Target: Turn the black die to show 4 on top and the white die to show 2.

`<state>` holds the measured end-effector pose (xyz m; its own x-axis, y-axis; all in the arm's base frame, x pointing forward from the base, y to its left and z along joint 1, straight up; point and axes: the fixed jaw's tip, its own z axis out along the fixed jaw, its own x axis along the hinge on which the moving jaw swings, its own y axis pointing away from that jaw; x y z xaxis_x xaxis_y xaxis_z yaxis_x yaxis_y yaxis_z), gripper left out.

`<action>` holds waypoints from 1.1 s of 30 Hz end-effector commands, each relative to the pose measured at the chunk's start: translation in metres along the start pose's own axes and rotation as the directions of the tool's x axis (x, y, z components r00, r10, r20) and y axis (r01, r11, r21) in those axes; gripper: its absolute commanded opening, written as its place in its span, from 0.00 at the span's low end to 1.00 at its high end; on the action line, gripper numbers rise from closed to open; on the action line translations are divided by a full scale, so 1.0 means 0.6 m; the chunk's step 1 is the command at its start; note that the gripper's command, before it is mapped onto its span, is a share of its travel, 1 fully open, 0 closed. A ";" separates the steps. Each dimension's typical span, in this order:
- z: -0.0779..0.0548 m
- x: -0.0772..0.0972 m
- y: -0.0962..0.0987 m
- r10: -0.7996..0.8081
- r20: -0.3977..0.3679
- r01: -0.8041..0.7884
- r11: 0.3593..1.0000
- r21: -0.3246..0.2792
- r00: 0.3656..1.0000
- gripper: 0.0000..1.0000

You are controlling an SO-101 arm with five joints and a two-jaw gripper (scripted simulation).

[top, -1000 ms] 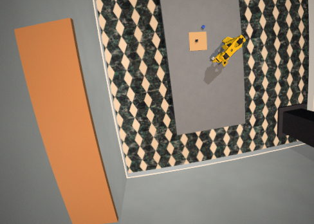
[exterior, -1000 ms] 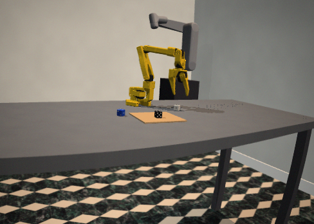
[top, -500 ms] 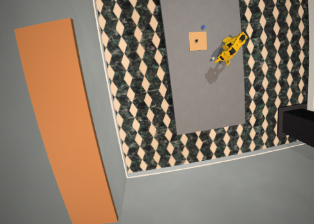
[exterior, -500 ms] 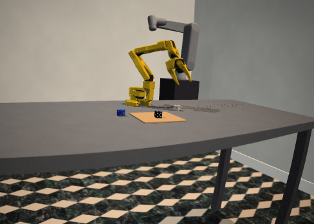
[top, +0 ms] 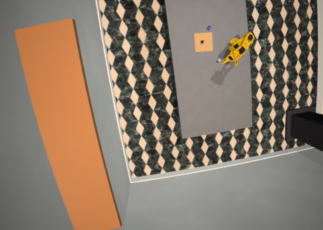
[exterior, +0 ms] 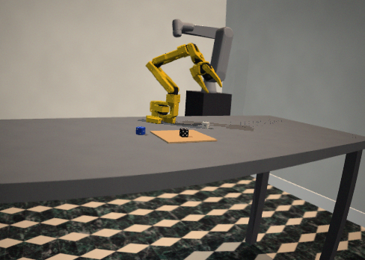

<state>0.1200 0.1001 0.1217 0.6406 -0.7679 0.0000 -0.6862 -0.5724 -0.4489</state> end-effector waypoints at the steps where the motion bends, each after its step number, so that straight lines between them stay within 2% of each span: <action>1: -0.012 -0.003 -0.010 0.005 0.006 -0.005 0.999 0.047 1.000 0.28; 13: -0.011 -0.005 -0.010 0.092 0.010 -0.093 0.995 0.027 0.996 0.28; 19: -0.008 -0.008 -0.012 0.217 0.010 -0.217 0.976 -0.002 0.976 0.28; 24: -0.005 -0.012 -0.013 0.357 0.000 -0.357 0.934 -0.034 0.934 0.28; 28: -0.001 -0.016 -0.015 0.482 -0.018 -0.482 0.874 -0.061 0.876 0.28; 30: -0.001 -0.016 -0.015 0.482 -0.018 -0.482 0.874 -0.061 0.876 0.28; 33: 0.001 -0.019 -0.016 0.576 -0.038 -0.577 0.813 -0.080 0.817 0.28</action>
<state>0.1187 0.1100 0.1188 0.2024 -0.9614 -0.1864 -0.9413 -0.1385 -0.3080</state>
